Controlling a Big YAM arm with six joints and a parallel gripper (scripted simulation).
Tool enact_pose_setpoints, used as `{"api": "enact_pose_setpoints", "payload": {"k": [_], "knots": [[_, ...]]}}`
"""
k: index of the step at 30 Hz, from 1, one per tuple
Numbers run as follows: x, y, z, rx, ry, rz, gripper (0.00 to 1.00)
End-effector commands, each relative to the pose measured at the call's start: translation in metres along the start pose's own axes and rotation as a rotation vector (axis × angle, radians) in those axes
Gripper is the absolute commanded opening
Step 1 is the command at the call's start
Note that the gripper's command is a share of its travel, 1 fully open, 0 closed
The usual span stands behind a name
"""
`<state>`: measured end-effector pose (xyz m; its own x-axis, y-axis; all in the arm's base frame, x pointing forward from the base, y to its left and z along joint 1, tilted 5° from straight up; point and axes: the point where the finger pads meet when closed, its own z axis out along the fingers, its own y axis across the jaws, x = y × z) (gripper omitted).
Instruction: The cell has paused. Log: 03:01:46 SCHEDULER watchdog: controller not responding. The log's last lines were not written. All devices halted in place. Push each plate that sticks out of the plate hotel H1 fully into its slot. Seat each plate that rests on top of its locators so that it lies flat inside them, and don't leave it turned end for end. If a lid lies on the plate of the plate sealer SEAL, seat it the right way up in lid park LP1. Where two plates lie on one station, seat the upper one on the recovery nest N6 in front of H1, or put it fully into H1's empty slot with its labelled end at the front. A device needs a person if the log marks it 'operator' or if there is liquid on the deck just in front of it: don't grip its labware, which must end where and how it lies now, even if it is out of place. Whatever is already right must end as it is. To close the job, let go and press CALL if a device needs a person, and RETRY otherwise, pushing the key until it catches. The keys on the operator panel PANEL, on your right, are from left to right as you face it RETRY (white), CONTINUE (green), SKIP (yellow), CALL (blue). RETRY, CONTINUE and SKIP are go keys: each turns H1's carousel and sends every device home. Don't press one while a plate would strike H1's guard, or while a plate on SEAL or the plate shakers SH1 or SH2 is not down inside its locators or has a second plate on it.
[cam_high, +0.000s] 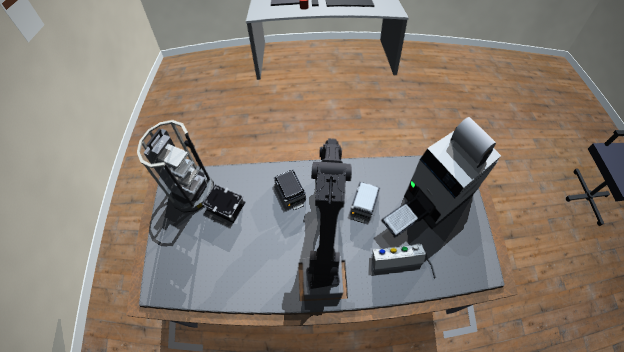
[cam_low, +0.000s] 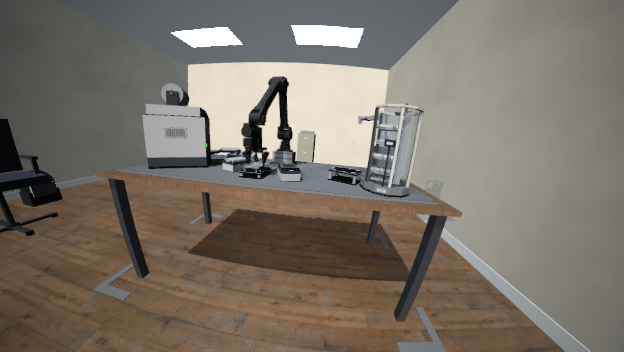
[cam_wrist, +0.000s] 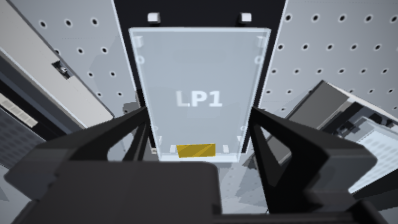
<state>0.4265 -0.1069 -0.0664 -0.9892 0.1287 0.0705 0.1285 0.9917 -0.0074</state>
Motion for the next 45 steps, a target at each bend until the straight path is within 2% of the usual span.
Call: {"api": "enact_pose_setpoints", "payload": {"k": [1, 45], "knots": [[0.0037, -0.0076, 0.0116, -0.001, 0.010, 0.003, 0.84], [0.0037, -0.0076, 0.0183, -0.001, 0.010, 0.003, 0.84]]}}
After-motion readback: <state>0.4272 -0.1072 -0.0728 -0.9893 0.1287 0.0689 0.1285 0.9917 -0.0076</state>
